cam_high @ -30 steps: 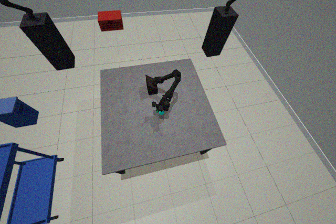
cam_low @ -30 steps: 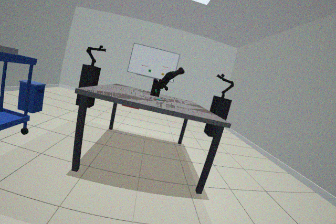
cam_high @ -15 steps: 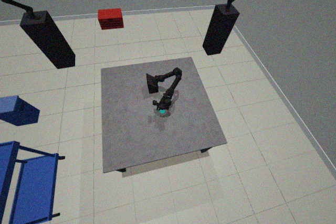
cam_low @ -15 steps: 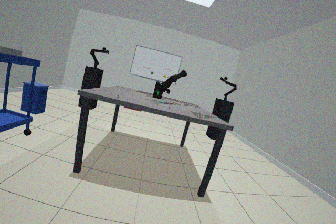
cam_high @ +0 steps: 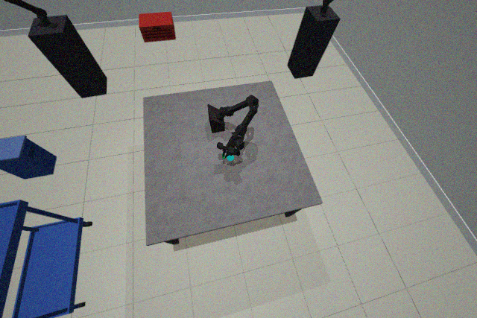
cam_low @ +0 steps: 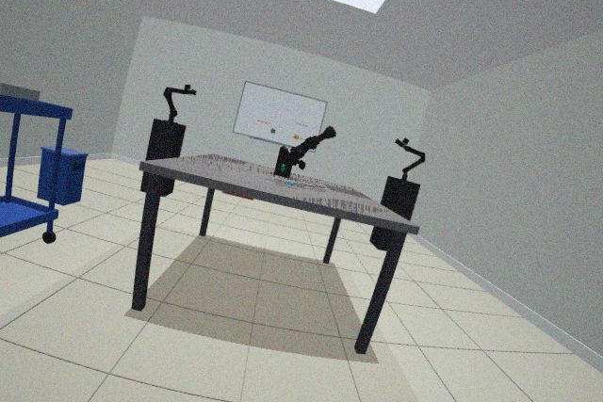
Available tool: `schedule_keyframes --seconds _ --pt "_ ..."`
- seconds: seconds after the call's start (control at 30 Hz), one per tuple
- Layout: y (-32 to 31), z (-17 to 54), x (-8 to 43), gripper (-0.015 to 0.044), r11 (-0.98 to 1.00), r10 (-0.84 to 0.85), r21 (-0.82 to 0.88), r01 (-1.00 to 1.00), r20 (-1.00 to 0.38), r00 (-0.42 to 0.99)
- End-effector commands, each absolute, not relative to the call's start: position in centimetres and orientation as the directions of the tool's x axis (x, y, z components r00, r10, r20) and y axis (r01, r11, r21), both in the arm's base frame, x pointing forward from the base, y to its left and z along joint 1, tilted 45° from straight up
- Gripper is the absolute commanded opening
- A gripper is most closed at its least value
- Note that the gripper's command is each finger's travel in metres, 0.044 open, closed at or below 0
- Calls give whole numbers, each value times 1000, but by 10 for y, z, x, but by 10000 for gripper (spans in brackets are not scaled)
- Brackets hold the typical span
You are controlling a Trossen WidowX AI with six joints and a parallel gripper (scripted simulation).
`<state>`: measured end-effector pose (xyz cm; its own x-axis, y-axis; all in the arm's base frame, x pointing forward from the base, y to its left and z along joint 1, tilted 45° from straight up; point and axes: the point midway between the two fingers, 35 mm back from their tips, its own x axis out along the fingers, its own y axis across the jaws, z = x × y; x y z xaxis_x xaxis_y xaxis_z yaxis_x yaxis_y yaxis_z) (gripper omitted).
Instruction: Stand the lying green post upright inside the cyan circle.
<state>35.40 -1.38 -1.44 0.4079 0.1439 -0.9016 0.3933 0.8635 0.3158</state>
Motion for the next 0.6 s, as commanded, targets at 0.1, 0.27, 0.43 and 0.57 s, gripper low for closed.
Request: schedule_keyframes --seconds 0.1,0.27,0.43,0.57 --pt "-11 -16 352 22 863 117 307 402 -894 432" --pt "-11 -16 352 22 861 96 304 408 -885 456" --pt "-10 -15 352 22 858 77 303 414 -874 480" --pt "-10 -14 352 22 856 61 303 419 -864 500"
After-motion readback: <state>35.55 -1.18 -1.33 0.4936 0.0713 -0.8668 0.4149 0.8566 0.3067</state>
